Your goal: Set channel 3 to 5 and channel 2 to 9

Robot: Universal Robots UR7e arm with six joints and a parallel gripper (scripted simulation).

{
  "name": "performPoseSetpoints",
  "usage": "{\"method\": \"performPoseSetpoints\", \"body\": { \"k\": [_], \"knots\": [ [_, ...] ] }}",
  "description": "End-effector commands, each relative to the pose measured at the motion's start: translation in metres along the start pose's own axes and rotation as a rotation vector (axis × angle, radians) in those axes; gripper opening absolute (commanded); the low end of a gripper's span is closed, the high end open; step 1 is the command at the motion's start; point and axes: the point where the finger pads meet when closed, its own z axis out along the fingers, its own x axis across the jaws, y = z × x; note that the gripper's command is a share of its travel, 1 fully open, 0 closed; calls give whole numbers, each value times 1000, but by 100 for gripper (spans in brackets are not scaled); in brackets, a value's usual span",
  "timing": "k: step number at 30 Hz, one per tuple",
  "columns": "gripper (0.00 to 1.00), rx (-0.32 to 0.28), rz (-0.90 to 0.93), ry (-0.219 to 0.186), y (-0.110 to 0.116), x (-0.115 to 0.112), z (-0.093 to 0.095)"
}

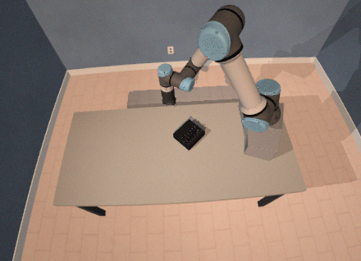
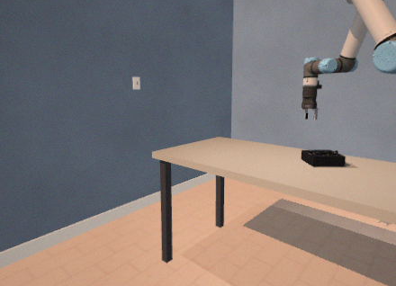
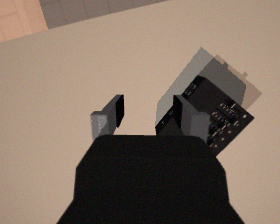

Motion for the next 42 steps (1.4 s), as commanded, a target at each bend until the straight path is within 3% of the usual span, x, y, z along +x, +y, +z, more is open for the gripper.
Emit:
{"method": "performPoseSetpoints", "body": {
  "k": [1,22,26,32,34,38,42],
  "knots": [
    [100,1,0,-2,0,-1,-1],
    [100,1,-11,-2,6,6,4],
    [100,3,-48,-5,25,29,17],
    [100,7,-131,-11,67,85,36],
    [100,7,-131,-11,67,85,36],
    [100,9,-173,-14,87,116,41],
    [100,9,-190,-15,94,128,42]
  ]
}}
